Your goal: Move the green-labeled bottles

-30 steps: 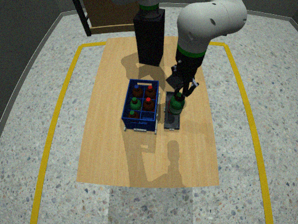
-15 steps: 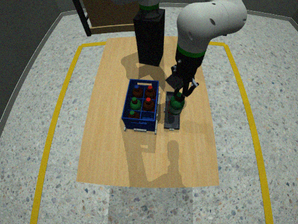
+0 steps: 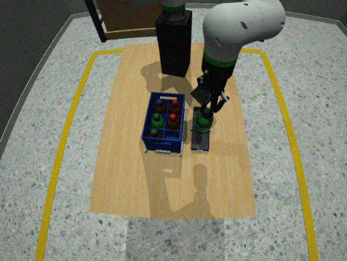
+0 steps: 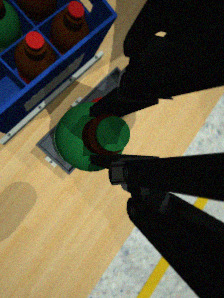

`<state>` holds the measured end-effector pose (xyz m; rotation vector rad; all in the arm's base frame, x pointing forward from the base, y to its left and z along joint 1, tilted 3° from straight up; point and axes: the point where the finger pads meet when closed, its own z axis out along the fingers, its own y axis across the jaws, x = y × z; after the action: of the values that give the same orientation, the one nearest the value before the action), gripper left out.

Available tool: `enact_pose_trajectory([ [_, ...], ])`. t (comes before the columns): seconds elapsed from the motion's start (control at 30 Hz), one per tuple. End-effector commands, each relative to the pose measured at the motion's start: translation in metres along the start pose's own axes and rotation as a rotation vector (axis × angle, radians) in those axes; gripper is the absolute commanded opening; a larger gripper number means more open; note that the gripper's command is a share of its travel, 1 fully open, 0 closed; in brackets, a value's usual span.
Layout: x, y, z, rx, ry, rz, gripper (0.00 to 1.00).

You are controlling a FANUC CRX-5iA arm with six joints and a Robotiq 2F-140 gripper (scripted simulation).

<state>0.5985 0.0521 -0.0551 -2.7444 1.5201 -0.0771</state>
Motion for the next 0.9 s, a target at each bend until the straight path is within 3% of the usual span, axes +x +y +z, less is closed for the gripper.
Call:
enact_pose_trajectory([
  [0.0,0.003,0.001,-0.001,0.002,0.001,0.000,0.10],
  [0.87,0.039,0.027,-0.001,0.002,0.001,0.000,0.10],
])
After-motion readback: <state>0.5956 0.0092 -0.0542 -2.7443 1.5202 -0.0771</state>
